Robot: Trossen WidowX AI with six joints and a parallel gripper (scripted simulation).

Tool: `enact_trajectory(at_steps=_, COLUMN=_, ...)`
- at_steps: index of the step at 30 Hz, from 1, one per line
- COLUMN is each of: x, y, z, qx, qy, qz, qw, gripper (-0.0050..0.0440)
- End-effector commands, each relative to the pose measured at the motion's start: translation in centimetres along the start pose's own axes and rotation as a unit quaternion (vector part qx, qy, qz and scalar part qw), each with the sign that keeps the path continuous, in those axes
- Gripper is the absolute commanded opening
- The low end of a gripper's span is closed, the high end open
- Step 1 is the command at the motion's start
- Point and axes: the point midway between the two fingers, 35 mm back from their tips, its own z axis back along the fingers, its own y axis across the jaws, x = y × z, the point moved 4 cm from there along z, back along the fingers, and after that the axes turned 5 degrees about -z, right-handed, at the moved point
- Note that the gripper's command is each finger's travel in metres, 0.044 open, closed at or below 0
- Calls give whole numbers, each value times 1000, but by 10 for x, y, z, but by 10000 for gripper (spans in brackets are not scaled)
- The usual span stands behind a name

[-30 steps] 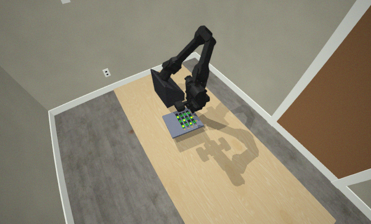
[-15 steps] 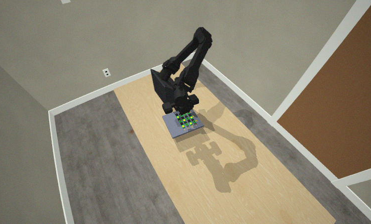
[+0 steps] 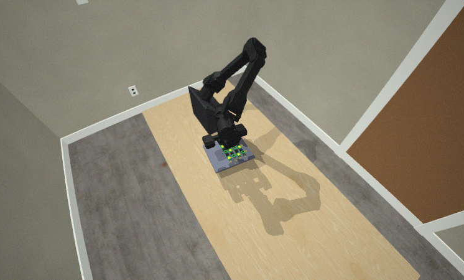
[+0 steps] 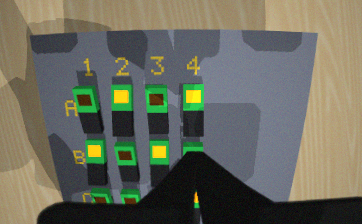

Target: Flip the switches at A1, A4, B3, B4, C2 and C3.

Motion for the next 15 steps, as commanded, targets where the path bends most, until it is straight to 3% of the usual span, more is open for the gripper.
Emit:
enact_trajectory(at_steps=1, x=2, y=1, z=-2, qx=0, qy=-11, qz=1, qw=1000, gripper=-50)
enact_trajectory(at_steps=15, x=2, y=0, z=-19, qx=0, qy=-9, qz=-1, qw=1000, gripper=-50)
